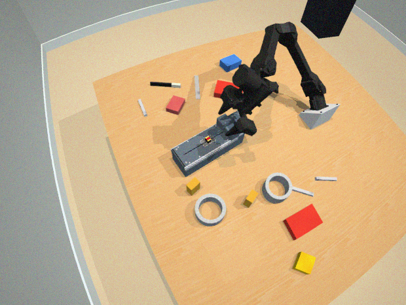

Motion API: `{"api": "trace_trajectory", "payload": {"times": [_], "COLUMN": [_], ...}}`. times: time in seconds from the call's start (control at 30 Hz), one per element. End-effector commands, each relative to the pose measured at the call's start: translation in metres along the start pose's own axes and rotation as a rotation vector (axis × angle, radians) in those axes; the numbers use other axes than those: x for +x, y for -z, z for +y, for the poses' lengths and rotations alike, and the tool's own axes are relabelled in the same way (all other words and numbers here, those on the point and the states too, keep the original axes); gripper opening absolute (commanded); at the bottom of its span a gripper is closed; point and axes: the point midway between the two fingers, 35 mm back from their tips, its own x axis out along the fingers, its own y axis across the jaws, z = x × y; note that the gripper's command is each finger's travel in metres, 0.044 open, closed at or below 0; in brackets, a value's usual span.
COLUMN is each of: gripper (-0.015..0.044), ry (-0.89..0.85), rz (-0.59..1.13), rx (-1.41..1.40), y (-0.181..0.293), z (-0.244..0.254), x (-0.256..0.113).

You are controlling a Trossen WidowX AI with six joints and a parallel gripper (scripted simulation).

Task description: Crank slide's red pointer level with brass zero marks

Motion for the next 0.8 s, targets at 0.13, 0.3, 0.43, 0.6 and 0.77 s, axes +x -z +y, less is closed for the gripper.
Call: {"api": "trace_trajectory", "payload": {"times": [0.13, 0.3, 0.43, 0.6, 0.77], "gripper": [0.0440, 0.0309, 0.0204, 0.0072, 0.0000], "ry": [-0.005, -0.005, -0.005, -0.005, -0.005], "rz": [0.001, 0.001, 0.001, 0.001, 0.001], "rx": [-0.005, -0.005, -0.005, -0.005, -0.005], "y": [0.0006, 0.0006, 0.0006, 0.0006, 0.0006], "z": [0.0008, 0.0008, 0.0008, 0.0008, 0.0008], "x": [0.0004, 0.0004, 0.0004, 0.0004, 0.0004]}}
